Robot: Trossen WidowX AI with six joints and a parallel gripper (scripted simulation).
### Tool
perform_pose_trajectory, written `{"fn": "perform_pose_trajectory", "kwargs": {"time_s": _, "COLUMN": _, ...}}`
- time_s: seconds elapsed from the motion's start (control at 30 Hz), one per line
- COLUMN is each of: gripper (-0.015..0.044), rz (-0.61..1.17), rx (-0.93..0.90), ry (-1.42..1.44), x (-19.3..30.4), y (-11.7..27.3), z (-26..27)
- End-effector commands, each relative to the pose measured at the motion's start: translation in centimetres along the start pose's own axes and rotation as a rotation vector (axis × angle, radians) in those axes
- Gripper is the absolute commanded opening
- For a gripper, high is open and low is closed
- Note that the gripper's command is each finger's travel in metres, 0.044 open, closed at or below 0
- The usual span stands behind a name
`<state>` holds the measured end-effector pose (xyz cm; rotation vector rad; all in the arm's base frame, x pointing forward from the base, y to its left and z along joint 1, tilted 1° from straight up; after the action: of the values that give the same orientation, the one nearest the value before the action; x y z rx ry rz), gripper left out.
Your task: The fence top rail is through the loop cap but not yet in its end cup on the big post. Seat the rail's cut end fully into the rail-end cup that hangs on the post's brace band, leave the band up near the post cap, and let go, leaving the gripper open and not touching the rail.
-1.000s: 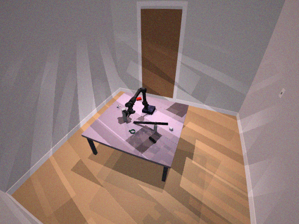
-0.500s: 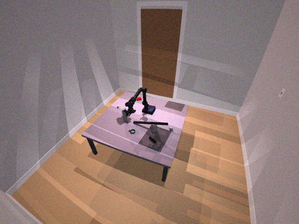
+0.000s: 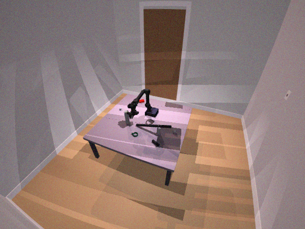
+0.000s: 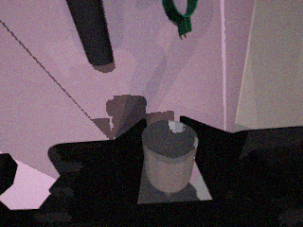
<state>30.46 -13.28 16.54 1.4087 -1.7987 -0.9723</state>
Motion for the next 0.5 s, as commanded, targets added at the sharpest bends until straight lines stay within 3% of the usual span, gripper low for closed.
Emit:
{"fn": "perform_pose_trajectory", "kwargs": {"time_s": 0.0, "gripper": 0.0000, "rz": -0.017, "rx": 0.002, "ry": 0.033, "x": 0.11, "y": 0.10, "z": 0.29}}
{"fn": "perform_pose_trajectory", "kwargs": {"time_s": 0.47, "gripper": 0.0000, "rz": -0.061, "rx": 0.003, "ry": 0.112, "x": 0.47, "y": 0.50, "z": 1.00}}
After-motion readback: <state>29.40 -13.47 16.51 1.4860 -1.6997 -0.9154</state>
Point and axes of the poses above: the point midway between the two fingers, 35 mm back from their tips, its own y axis back along the fingers, its own z axis across the jaws, x = y × z, the point moved 7 cm from there along y, back along the fingers, and after that the axes turned 2 degrees about y, right-handed, at the moved point
